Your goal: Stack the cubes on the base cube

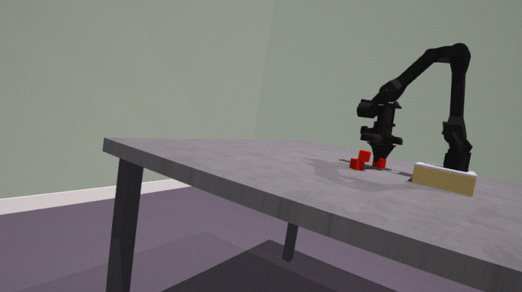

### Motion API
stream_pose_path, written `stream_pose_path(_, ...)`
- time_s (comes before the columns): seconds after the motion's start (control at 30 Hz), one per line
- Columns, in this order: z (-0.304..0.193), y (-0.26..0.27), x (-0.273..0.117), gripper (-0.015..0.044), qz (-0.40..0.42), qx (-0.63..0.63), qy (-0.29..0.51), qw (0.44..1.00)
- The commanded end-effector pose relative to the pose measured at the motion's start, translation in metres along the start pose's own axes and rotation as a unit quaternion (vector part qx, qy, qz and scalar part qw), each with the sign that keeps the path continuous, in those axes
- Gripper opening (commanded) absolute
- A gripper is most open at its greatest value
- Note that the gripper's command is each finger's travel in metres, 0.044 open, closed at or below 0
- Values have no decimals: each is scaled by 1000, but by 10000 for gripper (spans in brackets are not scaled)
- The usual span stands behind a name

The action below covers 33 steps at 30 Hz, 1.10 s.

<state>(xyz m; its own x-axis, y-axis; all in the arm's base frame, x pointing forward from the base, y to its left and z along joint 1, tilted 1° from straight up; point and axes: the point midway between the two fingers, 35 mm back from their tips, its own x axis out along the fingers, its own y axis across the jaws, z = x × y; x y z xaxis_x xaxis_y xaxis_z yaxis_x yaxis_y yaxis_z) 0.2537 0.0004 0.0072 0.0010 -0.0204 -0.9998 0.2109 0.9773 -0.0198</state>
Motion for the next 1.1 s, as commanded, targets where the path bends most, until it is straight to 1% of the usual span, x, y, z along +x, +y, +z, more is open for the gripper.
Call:
stream_pose_path(0.0,7,2,-15,105,3,0,-12,1000)
stream_pose_path(0.87,2,1,-96,105,3,0,-12,1000)
stream_pose_path(1.07,1,1,-101,105,3,-2,-12,1000)
